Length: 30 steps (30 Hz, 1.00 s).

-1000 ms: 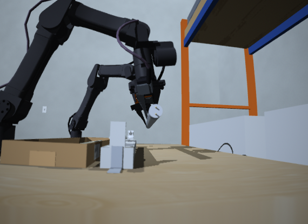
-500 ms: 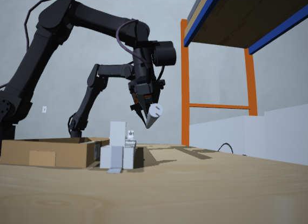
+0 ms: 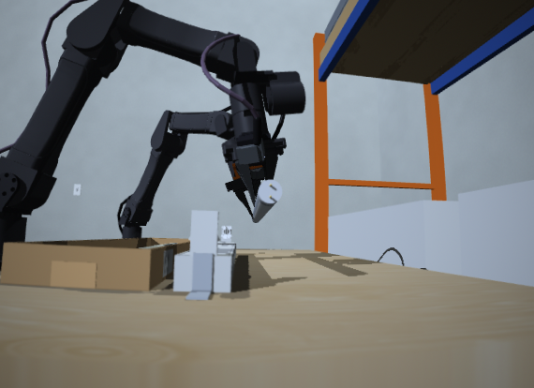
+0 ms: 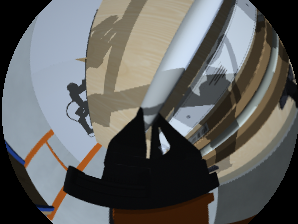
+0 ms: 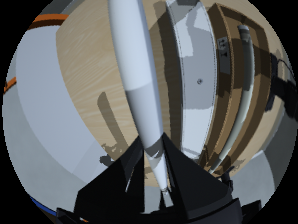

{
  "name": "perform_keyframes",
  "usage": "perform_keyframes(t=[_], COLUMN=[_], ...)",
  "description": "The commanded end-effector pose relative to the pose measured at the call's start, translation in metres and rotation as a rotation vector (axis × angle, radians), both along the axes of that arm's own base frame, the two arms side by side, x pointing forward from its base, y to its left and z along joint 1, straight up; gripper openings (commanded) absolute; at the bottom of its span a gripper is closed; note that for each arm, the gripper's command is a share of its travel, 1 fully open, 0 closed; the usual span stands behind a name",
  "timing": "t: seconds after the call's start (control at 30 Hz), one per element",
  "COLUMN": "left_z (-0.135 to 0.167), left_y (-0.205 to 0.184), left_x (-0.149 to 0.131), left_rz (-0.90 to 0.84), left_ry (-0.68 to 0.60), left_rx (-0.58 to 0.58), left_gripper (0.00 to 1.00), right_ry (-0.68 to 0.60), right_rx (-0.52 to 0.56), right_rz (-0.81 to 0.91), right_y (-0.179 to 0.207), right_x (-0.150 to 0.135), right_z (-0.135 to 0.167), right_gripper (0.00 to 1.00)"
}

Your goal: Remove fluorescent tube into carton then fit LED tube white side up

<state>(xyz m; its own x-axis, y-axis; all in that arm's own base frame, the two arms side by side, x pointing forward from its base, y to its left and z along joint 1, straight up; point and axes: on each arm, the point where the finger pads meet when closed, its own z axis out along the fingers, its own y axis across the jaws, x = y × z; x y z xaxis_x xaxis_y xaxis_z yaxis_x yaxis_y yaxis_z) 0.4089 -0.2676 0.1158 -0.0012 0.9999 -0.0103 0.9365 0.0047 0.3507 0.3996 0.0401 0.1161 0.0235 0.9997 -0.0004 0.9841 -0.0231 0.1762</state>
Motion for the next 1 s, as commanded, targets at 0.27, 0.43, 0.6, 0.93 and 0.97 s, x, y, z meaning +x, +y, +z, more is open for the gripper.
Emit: perform_keyframes(t=[0.27,0.43,0.6,0.93,0.97], left_z=[0.017,0.028,0.031,0.029,0.034], left_y=[-0.007,-0.008,-0.013,-0.010,-0.006], left_x=[-0.003,0.005,0.001,-0.004,0.001], left_rz=[0.003,0.009,-0.002,0.001,0.013], left_ry=[-0.043,-0.062,-0.070,-0.064,-0.073], left_rx=[-0.032,-0.060,-0.062,-0.057,-0.064], left_gripper=[0.11,0.11,0.11,0.11,0.11], right_ry=[0.000,-0.044,-0.011,-0.038,-0.048], right_rx=[-0.002,0.007,0.007,0.000,0.010], right_rz=[0.009,0.005,0.005,0.001,0.001], right_y=[0.005,0.001,0.004,-0.001,0.002], right_x=[-0.009,0.002,-0.008,-0.004,-0.003], right_z=[0.006,0.022,0.002,0.020,0.024], right_gripper=[0.11,0.11,0.11,0.11,0.11])
